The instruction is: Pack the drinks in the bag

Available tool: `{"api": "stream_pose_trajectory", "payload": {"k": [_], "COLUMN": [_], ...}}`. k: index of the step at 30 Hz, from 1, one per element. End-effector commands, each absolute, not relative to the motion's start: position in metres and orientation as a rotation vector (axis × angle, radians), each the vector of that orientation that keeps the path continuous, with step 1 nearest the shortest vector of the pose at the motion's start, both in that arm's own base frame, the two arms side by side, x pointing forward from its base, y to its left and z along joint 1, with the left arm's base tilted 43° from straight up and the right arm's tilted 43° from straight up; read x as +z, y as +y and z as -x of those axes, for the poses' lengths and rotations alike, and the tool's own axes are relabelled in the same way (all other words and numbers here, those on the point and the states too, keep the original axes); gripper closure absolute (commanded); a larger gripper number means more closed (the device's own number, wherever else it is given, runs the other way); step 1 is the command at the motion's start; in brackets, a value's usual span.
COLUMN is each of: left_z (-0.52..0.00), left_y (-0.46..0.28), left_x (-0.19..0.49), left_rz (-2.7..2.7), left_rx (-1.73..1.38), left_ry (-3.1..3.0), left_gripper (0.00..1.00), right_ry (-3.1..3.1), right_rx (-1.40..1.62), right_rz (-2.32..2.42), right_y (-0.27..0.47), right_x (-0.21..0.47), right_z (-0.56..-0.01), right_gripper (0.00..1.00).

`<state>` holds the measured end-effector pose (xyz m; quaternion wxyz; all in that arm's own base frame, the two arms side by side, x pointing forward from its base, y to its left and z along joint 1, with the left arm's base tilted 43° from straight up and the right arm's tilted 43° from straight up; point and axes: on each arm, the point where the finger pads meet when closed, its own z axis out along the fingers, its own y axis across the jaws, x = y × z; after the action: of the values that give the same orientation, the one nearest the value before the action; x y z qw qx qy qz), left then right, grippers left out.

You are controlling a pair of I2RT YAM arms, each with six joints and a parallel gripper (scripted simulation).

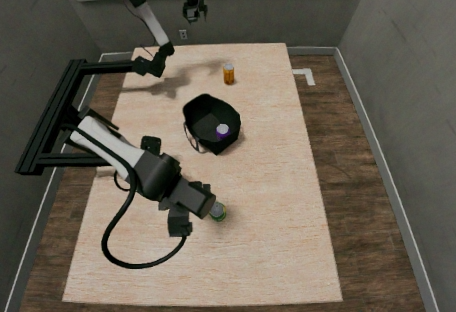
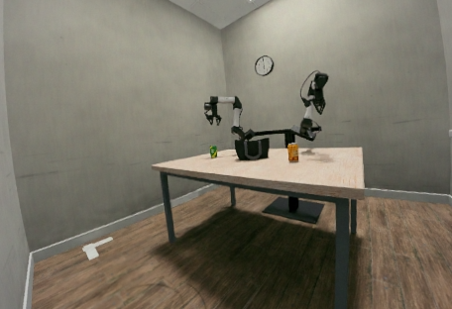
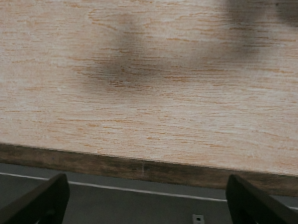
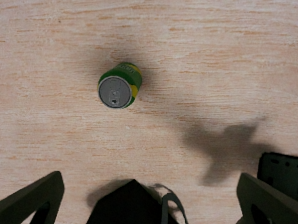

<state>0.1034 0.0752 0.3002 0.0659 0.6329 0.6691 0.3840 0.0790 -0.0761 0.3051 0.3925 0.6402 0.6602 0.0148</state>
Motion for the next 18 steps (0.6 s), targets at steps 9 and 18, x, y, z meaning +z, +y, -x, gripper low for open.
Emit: {"api": "stream_pose_trajectory", "payload": {"k": [9, 18], "left_z": [-0.083, -0.095], "left_y": [0.062, 0.071], "left_x": [0.307, 0.307], "left_rz": [-2.024, -1.931], "left_rx": [1.188, 1.204], "left_ry": [1.893, 1.964], "left_gripper": [0.14, 0.14], "right_ry": [1.654, 1.654], "right_rx": [0.042, 0.042], "right_rz": [-1.606, -1.606], "right_y": [-0.075, -0.075], "right_x": [0.315, 0.315], "right_z": [-0.076, -0.076], "right_gripper": [0.00, 0.00]}}
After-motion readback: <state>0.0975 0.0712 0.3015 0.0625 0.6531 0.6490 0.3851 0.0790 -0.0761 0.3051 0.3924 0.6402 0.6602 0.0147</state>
